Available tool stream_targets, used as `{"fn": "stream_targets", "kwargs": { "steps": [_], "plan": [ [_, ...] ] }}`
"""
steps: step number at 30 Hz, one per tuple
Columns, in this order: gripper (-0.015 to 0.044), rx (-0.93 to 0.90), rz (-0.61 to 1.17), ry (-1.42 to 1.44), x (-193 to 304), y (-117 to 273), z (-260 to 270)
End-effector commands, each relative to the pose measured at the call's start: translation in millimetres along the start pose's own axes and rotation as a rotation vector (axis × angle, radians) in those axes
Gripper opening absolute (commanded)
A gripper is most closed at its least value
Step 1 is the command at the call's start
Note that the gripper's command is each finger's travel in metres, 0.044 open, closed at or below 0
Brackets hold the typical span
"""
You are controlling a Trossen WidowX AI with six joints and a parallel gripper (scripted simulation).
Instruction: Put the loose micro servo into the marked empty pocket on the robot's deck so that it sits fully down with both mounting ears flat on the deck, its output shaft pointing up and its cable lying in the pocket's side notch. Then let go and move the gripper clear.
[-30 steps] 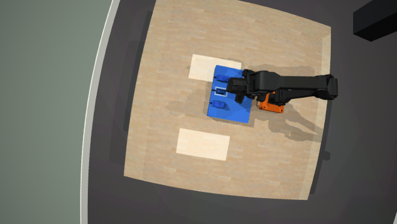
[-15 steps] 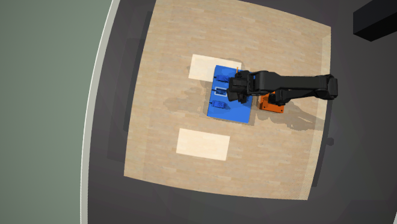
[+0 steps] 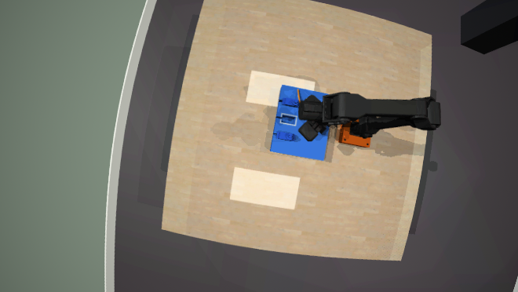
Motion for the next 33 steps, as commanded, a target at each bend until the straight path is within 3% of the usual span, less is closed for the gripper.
{"fn": "stream_targets", "kwargs": {
  "steps": [1,16,33],
  "plan": [
    [0.0,-0.003,0.001,0.121,0,1,0],
    [0.0,-0.003,0.001,0.616,0,1,0],
    [0.0,-0.005,-0.003,0.621,-30,1,31]
  ]
}}
Point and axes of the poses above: the point midway between the two fingers, 35 mm back from their tips, its own y axis back along the fingers, its own z axis across the jaws, x = y × z, the point moved 3 cm from there along y, back along the fingers, and after that the axes turned 10 degrees about -y, right-handed, at the moved point
